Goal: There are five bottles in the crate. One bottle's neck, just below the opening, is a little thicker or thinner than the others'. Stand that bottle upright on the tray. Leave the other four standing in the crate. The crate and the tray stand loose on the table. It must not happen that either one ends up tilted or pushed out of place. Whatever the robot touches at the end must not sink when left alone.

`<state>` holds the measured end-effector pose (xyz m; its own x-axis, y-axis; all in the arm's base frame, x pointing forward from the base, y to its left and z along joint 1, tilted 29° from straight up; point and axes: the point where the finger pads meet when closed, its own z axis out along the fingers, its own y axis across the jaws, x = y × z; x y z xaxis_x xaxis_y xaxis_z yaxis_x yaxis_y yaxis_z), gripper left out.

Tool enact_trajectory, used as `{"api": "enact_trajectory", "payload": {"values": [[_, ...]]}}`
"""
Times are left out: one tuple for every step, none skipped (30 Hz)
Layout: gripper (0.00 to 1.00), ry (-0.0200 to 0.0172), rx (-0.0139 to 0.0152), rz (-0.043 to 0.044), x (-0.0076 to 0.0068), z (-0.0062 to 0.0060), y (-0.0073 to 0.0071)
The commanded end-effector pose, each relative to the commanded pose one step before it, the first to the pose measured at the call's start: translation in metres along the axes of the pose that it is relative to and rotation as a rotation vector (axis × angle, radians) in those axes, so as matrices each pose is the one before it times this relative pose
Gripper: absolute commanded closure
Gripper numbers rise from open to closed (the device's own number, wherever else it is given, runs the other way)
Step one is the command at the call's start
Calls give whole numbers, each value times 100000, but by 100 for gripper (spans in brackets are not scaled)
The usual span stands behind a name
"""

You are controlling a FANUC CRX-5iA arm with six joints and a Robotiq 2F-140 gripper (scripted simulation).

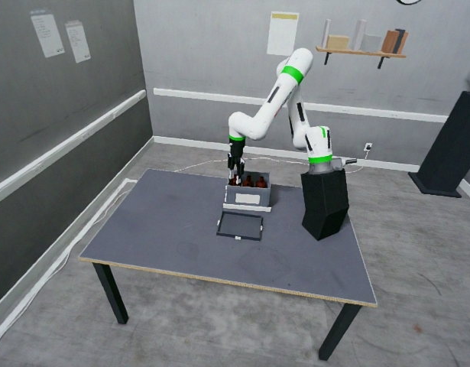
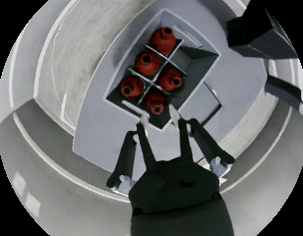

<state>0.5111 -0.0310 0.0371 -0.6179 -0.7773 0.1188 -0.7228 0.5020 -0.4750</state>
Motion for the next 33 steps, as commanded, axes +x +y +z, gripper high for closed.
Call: {"api": "enact_trajectory", "payload": {"values": [[56, -114, 88, -4, -54, -54, -40], [56, 0, 0, 0, 0, 0, 0], [56, 0, 0, 0, 0, 0, 0], [56, 0, 0, 0, 0, 0, 0], [56, 0, 0, 0, 0, 1, 0], [56, 0, 0, 0, 0, 3, 0], [56, 0, 0, 0, 0, 6, 0], [56, 0, 0, 0, 0, 10, 0], [56, 0, 0, 0, 0, 15, 0], [56, 0, 0, 0, 0, 20, 0], [56, 0, 0, 0, 0, 26, 0], [56, 0, 0, 0, 0, 32, 0], [56, 0, 0, 0, 0, 38, 0], [56, 0, 0, 0, 0, 45, 0], [56, 0, 0, 0, 0, 51, 0], [56, 0, 0, 0, 0, 58, 0], [56, 0, -1, 0, 0, 65, 0], [56, 0, -1, 0, 0, 72, 1], [56, 0, 1, 0, 0, 78, -1], [56, 0, 0, 0, 0, 0, 0], [56, 0, 0, 0, 0, 0, 0], [56, 0, 1, 0, 0, 84, -1], [56, 0, 0, 0, 0, 90, 0], [56, 0, -1, 0, 0, 96, 0], [56, 0, -2, -1, 0, 102, 1], [56, 0, 1, 0, 0, 106, -1], [56, 0, 1, 0, 0, 111, -1], [56, 0, 0, 0, 0, 115, 0], [56, -1, -2, -1, 0, 119, 1], [56, 0, 1, 0, 0, 121, -1], [56, 0, 1, 0, 0, 124, 0], [56, 0, -1, 0, 0, 126, 0], [56, 0, -2, -1, 0, 128, 1]]}}
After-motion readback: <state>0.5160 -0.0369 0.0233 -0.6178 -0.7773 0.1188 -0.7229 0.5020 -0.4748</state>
